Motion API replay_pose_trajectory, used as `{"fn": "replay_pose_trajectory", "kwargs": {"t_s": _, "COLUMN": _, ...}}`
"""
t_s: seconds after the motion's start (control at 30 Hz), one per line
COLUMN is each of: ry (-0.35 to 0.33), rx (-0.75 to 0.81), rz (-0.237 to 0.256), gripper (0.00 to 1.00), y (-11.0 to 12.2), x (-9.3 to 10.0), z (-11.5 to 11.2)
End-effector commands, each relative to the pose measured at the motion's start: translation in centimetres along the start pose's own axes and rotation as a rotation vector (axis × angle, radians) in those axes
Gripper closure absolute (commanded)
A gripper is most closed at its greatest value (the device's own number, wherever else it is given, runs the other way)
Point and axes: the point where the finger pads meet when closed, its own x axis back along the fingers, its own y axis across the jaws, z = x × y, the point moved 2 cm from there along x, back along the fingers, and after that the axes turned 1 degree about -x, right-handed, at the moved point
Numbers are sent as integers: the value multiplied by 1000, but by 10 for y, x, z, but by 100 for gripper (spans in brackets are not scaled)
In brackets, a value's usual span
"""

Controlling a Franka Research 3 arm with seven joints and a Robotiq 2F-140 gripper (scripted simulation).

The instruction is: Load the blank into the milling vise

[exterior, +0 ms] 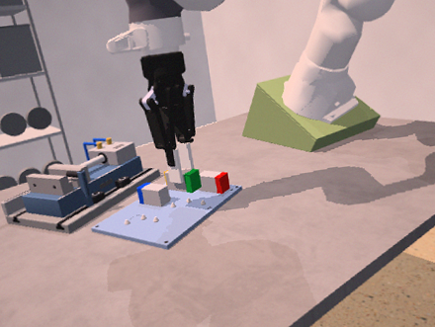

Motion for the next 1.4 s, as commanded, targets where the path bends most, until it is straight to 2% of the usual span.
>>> {"fn": "replay_pose_trajectory", "kwargs": {"t_s": 0.0, "ry": -7, "rx": -4, "rz": -5, "gripper": 100, "y": 1, "x": 16, "z": -1}}
{"fn": "replay_pose_trajectory", "kwargs": {"t_s": 0.37, "ry": -7, "rx": -4, "rz": -5, "gripper": 100, "y": 1, "x": 16, "z": -1}}
{"fn": "replay_pose_trajectory", "kwargs": {"t_s": 0.53, "ry": -7, "rx": -4, "rz": -5, "gripper": 100, "y": 1, "x": 44, "z": -1}}
{"fn": "replay_pose_trajectory", "kwargs": {"t_s": 0.93, "ry": -7, "rx": -4, "rz": -5, "gripper": 100, "y": 1, "x": 44, "z": -1}}
{"fn": "replay_pose_trajectory", "kwargs": {"t_s": 1.1, "ry": -7, "rx": -4, "rz": -5, "gripper": 100, "y": 2, "x": 87, "z": 0}}
{"fn": "replay_pose_trajectory", "kwargs": {"t_s": 1.37, "ry": -7, "rx": -4, "rz": -5, "gripper": 100, "y": 2, "x": 87, "z": 0}}
